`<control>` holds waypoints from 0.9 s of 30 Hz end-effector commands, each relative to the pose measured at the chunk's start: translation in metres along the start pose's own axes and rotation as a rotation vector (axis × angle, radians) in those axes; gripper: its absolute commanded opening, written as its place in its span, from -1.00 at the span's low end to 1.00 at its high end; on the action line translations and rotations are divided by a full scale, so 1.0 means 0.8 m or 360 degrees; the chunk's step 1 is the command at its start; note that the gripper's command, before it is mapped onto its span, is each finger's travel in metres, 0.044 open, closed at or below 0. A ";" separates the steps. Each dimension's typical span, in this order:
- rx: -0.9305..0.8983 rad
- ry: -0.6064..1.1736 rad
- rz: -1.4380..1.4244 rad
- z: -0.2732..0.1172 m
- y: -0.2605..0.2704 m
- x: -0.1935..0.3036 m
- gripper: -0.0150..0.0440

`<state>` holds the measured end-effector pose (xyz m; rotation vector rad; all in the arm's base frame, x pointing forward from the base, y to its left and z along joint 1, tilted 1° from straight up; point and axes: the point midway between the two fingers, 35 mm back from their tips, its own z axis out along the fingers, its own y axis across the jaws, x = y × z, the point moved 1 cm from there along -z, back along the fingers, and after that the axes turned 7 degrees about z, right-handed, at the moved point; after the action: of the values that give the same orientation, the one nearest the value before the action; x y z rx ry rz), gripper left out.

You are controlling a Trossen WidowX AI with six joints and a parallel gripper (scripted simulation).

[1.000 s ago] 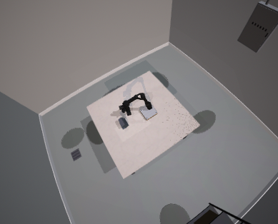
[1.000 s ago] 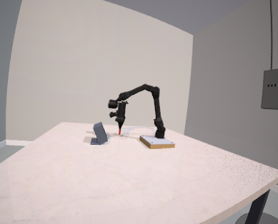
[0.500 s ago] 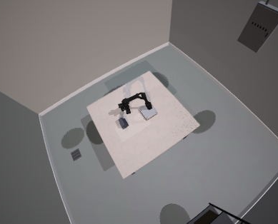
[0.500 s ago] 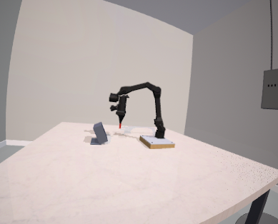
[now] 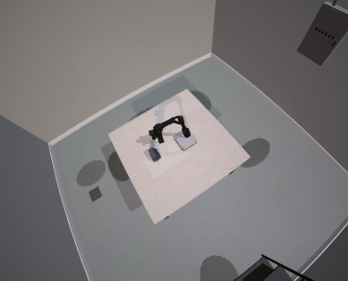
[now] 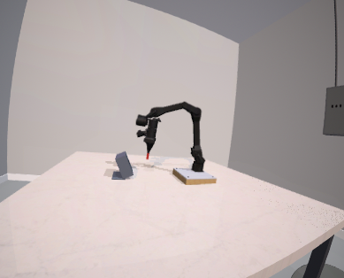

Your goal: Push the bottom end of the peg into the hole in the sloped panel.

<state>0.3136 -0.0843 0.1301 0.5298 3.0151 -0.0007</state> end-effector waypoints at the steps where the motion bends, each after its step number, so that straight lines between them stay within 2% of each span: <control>1: -0.0001 -0.0024 -0.0007 0.002 0.003 0.002 -0.49; 27: -0.0014 -0.0218 -0.0057 0.007 0.018 0.004 -0.49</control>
<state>0.3171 -0.0711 0.1261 0.4534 2.9001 -0.0165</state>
